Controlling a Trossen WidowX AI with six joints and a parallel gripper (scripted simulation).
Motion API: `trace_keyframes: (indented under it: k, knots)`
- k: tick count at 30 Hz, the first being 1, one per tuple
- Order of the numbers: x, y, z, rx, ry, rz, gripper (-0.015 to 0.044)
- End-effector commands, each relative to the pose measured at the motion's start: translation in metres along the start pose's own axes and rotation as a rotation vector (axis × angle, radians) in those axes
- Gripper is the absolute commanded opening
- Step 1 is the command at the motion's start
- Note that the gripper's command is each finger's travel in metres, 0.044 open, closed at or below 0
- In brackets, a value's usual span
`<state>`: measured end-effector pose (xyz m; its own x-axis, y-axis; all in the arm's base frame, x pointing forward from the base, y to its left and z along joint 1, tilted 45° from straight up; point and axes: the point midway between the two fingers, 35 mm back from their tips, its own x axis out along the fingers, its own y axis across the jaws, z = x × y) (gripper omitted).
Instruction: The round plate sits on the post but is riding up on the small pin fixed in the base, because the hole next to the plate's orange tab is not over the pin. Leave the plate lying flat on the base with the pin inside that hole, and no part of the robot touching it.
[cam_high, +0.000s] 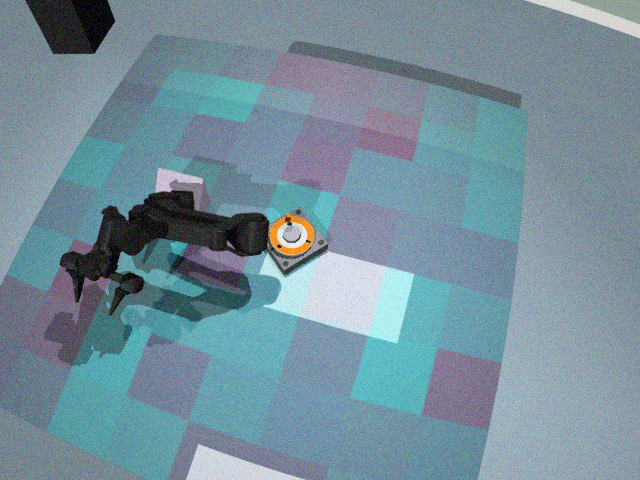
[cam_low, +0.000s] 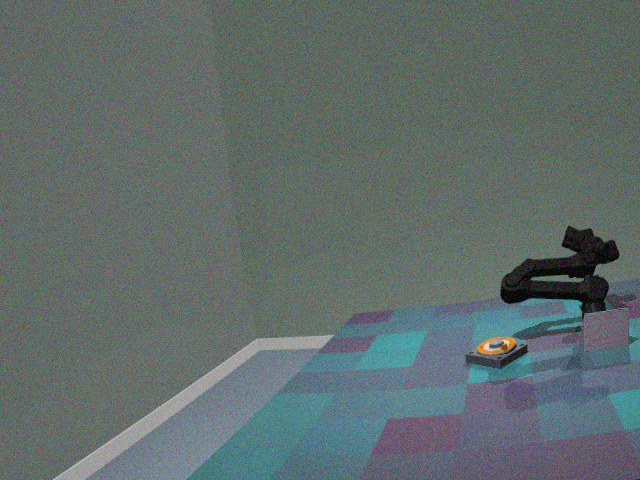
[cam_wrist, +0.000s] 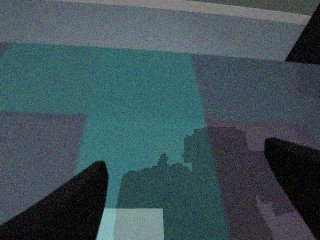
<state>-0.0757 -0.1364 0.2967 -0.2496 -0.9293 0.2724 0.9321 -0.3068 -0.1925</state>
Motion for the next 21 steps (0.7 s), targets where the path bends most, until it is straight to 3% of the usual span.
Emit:
trace_keyframes:
  k: [1, 8, 10, 15, 18, 21]
  knots:
    - [0.0, -0.003, 0.001, 0.006, -0.001, -0.014, 0.0374]
    - [-0.036, -0.123, 0.017, 0.215, -0.072, -0.578, 0.019]
    - [-0.043, -0.131, 0.018, 0.205, -0.08, -0.632, 0.0137]
    - [-0.102, -0.189, 0.021, 0.305, -0.135, -0.983, 0.0006]
    - [-0.13, -0.205, 0.021, 0.326, -0.158, -1.123, 0.0]
    - [-0.191, -0.225, 0.021, 0.368, -0.205, -1.404, 0.0]
